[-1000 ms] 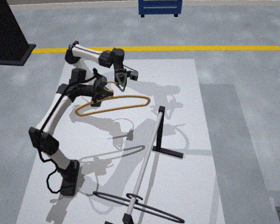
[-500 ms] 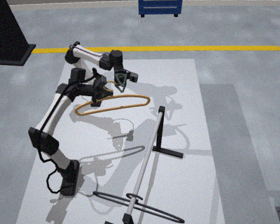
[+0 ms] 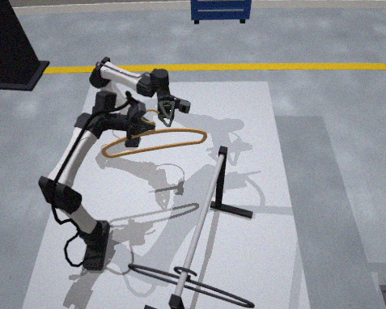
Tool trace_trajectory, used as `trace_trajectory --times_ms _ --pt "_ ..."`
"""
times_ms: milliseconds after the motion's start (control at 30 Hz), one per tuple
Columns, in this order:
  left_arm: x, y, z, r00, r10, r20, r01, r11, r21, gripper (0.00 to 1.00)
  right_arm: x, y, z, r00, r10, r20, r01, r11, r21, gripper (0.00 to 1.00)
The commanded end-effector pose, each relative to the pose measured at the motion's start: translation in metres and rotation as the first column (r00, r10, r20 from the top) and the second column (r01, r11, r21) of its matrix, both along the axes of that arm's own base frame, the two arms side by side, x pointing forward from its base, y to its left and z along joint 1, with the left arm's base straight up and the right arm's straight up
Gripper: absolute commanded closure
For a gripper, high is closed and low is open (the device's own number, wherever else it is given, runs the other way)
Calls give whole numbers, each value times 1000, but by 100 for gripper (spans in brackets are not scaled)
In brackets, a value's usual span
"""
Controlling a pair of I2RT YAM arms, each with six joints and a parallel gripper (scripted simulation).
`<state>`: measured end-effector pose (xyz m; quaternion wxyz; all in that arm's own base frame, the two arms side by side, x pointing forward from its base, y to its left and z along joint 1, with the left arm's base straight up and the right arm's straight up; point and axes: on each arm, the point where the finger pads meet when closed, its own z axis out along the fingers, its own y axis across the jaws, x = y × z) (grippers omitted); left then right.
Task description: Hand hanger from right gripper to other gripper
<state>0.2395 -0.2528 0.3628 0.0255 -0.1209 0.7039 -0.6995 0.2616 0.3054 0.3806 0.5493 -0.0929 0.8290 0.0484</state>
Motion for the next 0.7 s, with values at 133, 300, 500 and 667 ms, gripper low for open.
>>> trace_trajectory --times_ms 133,300,500,667 --pt "0 -12 21 1000 4 16 -4 1000 -7 53 1 0 17 1000 -9 25 8 999 46 99" --pt "7 -32 27 999 5 33 -4 1000 -22 53 1 0 17 1000 -9 25 8 999 46 99" --pt "9 -51 29 1000 4 15 -4 1000 -11 55 1 0 17 1000 -9 25 8 999 45 99" --pt "10 -58 29 1000 5 27 -4 1000 -19 63 1 0 17 1000 -9 25 8 999 45 99"
